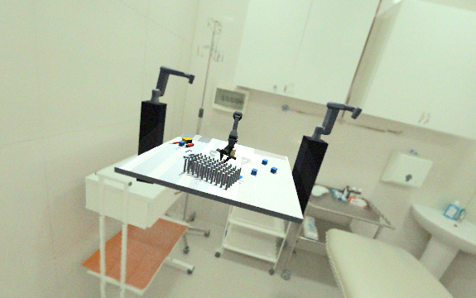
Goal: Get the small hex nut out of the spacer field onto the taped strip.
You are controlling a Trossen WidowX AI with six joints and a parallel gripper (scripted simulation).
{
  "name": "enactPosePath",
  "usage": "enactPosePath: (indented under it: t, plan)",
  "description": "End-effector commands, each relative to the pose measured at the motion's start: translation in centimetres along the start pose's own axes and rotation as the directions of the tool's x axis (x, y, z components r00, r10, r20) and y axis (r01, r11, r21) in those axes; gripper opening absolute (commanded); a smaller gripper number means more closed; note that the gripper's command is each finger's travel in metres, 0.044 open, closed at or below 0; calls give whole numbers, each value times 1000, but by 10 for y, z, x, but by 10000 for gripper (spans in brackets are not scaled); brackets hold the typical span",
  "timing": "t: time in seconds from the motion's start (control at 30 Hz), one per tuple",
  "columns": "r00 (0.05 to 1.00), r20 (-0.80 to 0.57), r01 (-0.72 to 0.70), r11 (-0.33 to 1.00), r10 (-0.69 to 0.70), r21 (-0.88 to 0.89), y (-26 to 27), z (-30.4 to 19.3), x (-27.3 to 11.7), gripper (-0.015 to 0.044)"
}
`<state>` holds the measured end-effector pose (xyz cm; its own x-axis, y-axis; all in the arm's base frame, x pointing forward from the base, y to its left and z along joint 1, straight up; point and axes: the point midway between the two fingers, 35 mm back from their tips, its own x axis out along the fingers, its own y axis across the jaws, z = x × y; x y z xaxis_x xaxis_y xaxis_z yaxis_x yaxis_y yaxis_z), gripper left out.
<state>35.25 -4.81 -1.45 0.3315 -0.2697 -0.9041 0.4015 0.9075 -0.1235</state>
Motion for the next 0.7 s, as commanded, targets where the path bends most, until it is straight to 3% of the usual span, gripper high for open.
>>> enactPosePath:
  t: [0.0,0.67]
  plan:
    - [1000,10,-5,1000,5,1,1,7,-1,0]
    - [1000,12,-6,1000,6,1,1,19,4,0]
